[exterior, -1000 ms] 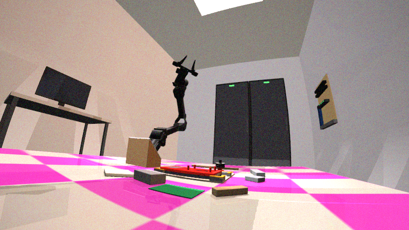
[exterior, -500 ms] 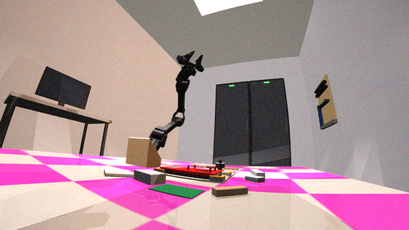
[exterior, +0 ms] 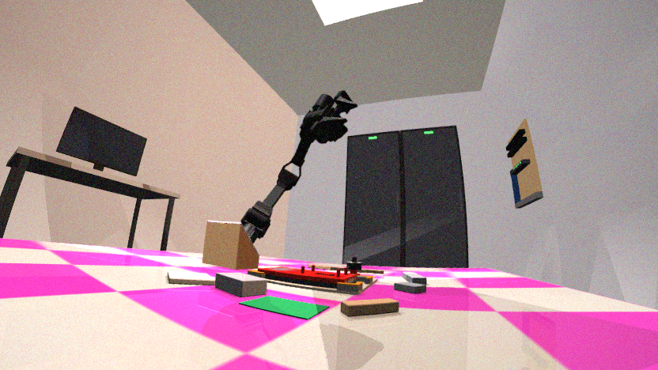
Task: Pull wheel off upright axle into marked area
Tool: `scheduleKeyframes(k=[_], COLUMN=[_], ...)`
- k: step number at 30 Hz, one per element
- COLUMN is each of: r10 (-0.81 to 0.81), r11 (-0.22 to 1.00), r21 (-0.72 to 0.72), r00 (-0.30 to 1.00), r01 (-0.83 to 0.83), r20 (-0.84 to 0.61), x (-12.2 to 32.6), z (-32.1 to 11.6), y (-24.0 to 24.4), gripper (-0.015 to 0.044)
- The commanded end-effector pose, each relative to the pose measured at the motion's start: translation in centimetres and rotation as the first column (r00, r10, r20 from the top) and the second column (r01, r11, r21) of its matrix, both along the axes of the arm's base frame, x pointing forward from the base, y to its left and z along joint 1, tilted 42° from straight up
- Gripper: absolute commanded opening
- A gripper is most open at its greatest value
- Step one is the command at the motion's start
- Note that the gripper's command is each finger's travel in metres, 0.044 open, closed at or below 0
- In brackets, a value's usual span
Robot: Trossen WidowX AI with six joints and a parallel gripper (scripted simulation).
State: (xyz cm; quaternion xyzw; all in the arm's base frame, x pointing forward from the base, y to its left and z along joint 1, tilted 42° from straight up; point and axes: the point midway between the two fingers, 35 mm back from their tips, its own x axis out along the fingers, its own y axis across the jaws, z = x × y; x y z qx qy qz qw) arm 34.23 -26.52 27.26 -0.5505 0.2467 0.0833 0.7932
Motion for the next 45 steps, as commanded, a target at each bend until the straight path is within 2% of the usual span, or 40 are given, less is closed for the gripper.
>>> scheduleKeyframes(k=[1, 6, 11, 15, 19, 21, 35, 45], r10=[0.016, 0.042, 0.109, 0.188, 0.257, 0.266, 0.266, 0.268], r11=[0.958, 0.785, 0.546, 0.357, 0.224, 0.207, 0.207, 0.206], r21=[0.286, 0.598, 0.723, 0.64, 0.408, 0.356, 0.357, 0.358], r00=[0.994, 0.95, 0.82, 0.618, 0.35, 0.298, 0.299, 0.3], r01=[0.014, 0.16, 0.424, 0.681, 0.885, 0.911, 0.911, 0.911], r20=[-0.104, -0.31, -0.563, -0.763, -0.901, -0.917, -0.917, -0.916], x=[2.3, 4.0, 4.3, 3.3, 1.6, 1.3, 2.2, 2.2], z=[-4.2, -9.5, -14.2, -17.4, -19.6, -19.9, -19.8, -24.1], y=[3.3, 8.7, 14.7, 19.8, 24.5, 25.2, 25.5, 29.4], gripper=[0.03, 0.03, 0.03, 0.03, 0.03, 0.03, 0.03, 0.03])
